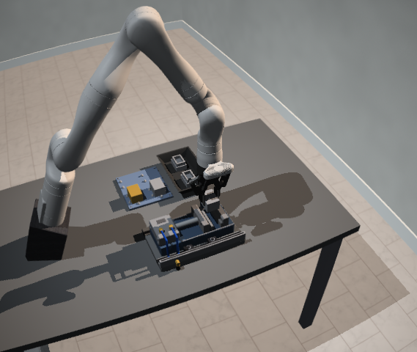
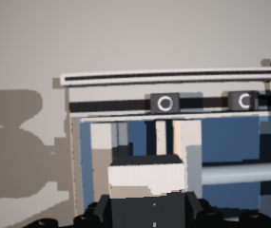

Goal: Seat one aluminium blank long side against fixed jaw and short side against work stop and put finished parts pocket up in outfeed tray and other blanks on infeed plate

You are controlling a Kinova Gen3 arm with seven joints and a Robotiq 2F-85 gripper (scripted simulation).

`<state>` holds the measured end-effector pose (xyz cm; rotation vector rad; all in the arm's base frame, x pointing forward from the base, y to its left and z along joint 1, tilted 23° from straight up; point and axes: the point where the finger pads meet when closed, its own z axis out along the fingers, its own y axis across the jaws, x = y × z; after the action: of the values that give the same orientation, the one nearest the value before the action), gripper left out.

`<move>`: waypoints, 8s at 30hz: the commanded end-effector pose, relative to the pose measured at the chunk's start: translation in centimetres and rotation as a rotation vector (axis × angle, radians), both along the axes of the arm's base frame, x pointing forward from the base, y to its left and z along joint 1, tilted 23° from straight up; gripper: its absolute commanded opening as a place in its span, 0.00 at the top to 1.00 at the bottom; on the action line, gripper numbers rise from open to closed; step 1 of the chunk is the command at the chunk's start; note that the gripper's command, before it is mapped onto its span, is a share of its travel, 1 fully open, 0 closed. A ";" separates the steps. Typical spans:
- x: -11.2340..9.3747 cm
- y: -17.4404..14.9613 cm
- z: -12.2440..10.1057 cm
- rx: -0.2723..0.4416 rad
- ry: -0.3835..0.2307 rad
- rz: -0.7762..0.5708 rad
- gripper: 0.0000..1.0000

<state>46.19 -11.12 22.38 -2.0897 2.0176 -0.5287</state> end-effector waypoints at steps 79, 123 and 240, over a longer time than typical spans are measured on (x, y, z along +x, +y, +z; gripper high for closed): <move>0.6 -0.9 -1.1 0.000 -0.001 -0.009 1.00; 1.0 -1.0 -2.0 0.000 -0.001 -0.009 1.00; 1.7 -1.3 -3.8 0.000 -0.001 -0.009 1.00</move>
<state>47.87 -12.37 18.52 -2.0818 2.0281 -0.5299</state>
